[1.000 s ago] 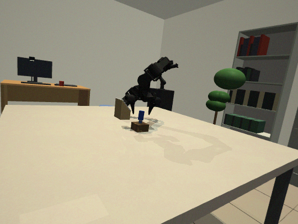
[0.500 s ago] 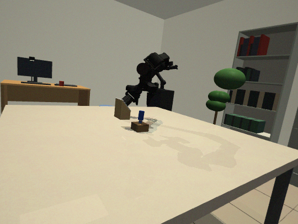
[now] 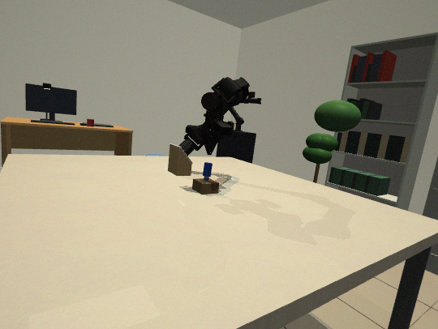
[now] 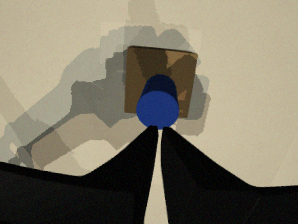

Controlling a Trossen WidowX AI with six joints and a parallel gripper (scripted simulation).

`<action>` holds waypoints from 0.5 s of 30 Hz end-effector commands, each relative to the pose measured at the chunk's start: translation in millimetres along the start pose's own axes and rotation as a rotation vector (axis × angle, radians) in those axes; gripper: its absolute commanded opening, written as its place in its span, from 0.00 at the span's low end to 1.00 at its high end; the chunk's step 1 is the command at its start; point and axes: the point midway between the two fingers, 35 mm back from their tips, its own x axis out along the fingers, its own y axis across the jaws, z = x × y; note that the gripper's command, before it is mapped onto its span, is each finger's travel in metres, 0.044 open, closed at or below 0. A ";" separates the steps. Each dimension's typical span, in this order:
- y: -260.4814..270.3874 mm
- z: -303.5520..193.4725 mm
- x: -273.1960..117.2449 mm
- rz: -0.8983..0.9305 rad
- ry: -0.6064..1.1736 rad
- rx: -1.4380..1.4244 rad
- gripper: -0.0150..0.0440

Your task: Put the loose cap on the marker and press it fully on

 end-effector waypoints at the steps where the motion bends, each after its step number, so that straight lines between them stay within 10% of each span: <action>1: 0.2 0.6 -0.2 0.000 -0.004 -0.008 0.25; 15: 0.2 0.8 12.1 0.000 -0.004 -0.008 0.25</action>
